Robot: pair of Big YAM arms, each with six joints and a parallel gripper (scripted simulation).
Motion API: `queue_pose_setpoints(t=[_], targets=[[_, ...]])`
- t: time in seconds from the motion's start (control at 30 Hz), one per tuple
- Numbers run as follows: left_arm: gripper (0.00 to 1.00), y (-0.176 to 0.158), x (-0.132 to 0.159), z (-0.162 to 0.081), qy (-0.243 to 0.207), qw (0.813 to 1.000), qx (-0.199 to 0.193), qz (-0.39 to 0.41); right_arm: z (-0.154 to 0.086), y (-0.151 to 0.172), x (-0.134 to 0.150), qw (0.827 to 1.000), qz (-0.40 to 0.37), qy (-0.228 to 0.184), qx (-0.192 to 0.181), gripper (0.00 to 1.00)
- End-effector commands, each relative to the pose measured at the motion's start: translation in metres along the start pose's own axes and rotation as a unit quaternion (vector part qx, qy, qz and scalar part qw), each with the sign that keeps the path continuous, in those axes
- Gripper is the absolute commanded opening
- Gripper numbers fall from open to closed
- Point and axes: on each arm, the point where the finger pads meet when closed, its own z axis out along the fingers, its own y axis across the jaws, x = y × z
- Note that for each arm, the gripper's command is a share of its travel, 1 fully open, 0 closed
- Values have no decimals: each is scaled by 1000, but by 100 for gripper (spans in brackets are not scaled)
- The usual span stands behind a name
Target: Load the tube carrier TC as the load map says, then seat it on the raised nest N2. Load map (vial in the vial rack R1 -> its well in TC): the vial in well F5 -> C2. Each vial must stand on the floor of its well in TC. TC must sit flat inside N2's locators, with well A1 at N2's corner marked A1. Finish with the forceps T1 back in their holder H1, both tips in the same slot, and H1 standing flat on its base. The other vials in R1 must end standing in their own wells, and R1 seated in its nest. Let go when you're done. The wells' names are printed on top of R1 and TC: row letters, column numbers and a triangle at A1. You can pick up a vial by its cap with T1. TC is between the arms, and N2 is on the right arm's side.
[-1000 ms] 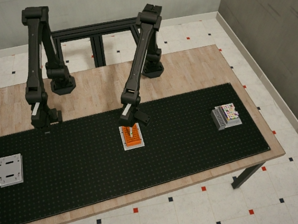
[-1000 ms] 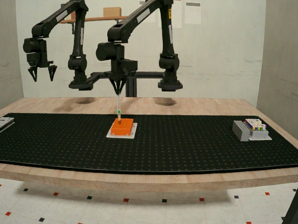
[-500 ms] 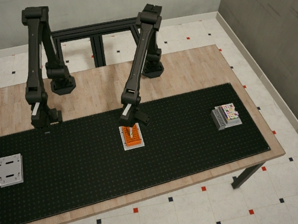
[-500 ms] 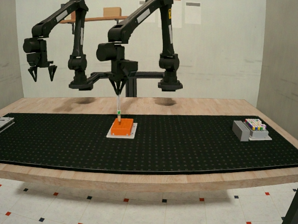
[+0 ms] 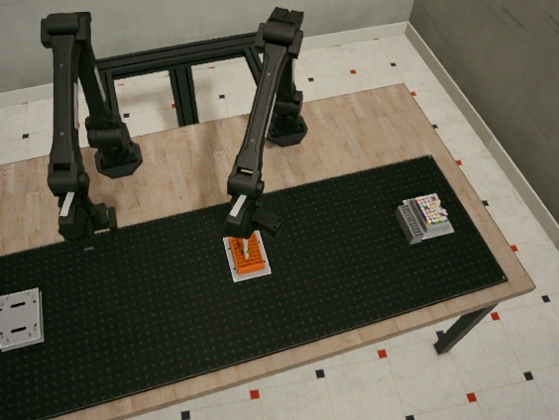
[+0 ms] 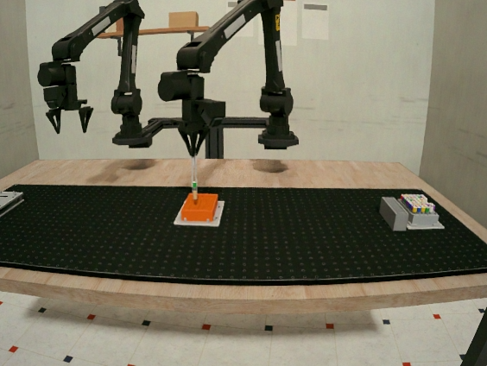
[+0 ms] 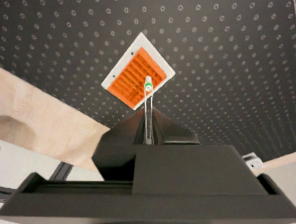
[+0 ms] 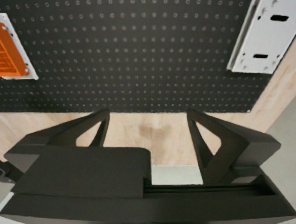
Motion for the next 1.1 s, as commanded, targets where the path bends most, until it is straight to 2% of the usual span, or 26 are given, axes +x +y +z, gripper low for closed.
queue_pose_setpoints(t=[0.0, 0.2, 0.37, 0.57, 0.67, 0.83, 1.07], targets=[[9, -2, -8, 0, 0, 1000, 5, -3, 0, 0, -1, 1000, -4, 7, -2, 100], [9, -7, -9, 0, -2, 1000, 11, -3, 0, 0, -1, 1000, -4, 7, -2, 100], [9, 0, -7, 8, 1, 1000, 2, -3, 0, 0, -1, 1000, -4, 7, -2, 100], [9, -4, -8, 3, -2, 1000, 9, -3, 0, 0, -1, 1000, -4, 7, -2, 100], [9, 1, -6, 14, 1, 1000, -1, -3, 0, 0, -1, 1000, -4, 7, -2, 100], [9, -6, -9, 9, -2, 1000, 10, -2, 0, 0, -1, 1000, -4, 7, -2, 100], [9, -2, -7, 19, 1, 1000, 2, -2, 0, 0, -1, 1000, -4, 7, -2, 100]])
